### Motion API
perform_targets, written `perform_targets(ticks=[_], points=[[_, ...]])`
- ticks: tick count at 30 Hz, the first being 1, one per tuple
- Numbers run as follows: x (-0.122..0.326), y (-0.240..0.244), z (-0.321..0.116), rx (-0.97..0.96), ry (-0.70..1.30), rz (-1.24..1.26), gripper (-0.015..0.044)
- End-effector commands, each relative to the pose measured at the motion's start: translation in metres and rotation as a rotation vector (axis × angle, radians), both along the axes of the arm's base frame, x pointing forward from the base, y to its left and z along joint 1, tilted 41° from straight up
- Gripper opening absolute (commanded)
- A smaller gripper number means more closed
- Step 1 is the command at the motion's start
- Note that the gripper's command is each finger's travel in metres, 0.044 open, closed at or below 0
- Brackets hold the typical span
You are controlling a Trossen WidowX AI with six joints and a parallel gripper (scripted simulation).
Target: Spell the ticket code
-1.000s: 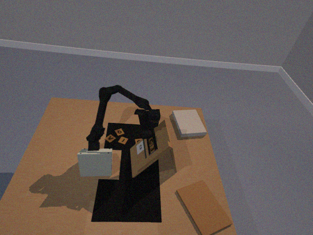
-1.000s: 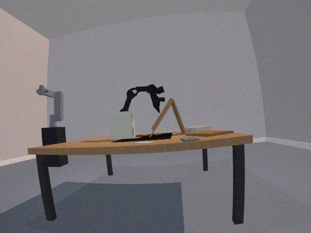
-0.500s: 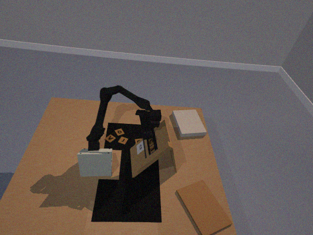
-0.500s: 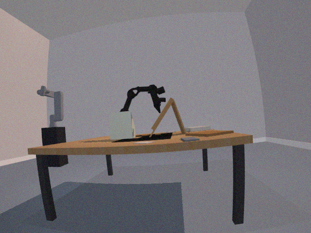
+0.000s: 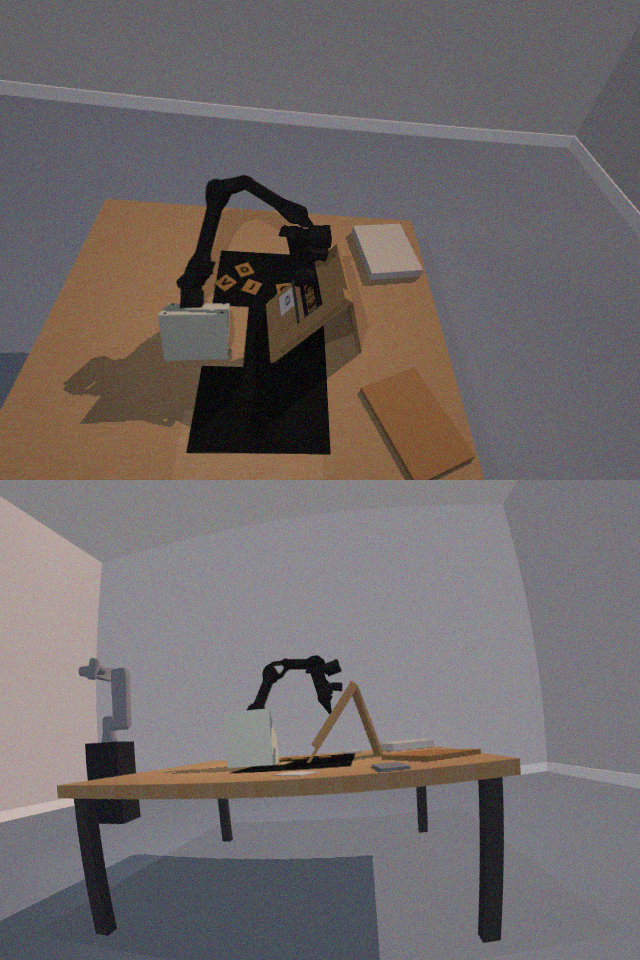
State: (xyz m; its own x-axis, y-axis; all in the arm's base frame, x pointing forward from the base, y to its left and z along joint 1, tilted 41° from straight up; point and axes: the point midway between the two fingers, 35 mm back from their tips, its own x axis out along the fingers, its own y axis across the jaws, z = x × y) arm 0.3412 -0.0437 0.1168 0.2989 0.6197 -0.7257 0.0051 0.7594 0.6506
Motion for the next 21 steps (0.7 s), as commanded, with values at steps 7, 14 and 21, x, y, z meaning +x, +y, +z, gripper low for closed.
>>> perform_targets(ticks=[7,14,21], points=[[0.0046,0.0024,-0.0025,-0.002,0.005,-0.002,0.0],[0.0076,0.0038,-0.0038,-0.002,0.005,-0.002,0.0],[0.0104,0.0051,-0.0053,-0.002,0.004,-0.002,0.0]])
